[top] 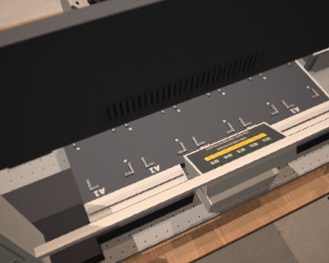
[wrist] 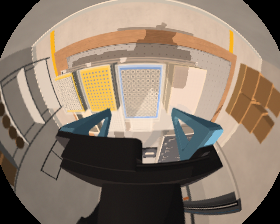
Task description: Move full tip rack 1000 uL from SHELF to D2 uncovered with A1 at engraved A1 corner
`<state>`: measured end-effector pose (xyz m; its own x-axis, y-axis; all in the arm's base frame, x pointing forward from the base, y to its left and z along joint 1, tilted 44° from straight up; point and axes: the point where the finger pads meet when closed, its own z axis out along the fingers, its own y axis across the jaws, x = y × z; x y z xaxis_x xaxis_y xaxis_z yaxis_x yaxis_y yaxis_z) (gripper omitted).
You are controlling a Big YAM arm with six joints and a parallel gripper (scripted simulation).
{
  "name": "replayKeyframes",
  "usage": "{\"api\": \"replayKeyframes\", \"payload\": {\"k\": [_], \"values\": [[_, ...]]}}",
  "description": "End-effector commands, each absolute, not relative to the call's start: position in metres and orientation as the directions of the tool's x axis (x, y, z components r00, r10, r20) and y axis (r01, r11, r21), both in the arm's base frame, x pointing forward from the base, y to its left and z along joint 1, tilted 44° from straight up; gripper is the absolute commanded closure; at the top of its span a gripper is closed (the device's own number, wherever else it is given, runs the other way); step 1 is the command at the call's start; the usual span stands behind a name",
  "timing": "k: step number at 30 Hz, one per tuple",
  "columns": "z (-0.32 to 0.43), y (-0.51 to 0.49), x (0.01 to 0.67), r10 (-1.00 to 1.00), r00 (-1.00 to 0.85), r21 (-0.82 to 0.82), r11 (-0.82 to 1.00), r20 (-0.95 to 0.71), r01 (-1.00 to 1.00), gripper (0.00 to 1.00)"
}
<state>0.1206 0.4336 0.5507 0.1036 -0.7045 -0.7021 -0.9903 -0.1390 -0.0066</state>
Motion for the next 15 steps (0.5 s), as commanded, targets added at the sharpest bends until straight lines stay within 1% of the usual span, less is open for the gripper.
{"api": "replayKeyframes", "payload": {"k": [1,5,6,13,15], "values": [[0.572,0.427,0.118,-0.674,0.124,-0.033,-0.146,-0.729,-0.989,0.00],[0.572,0.427,0.118,-0.674,0.124,-0.033,-0.146,-0.729,-0.989,0.00],[0.574,0.432,0.131,-0.677,0.124,-0.036,-0.142,-0.725,-0.989,0.00],[0.573,0.436,0.166,-0.679,0.125,-0.039,-0.141,-0.723,-0.989,0.00],[0.573,0.436,0.166,-0.679,0.125,-0.039,-0.141,-0.723,-0.989,0.00]]}}
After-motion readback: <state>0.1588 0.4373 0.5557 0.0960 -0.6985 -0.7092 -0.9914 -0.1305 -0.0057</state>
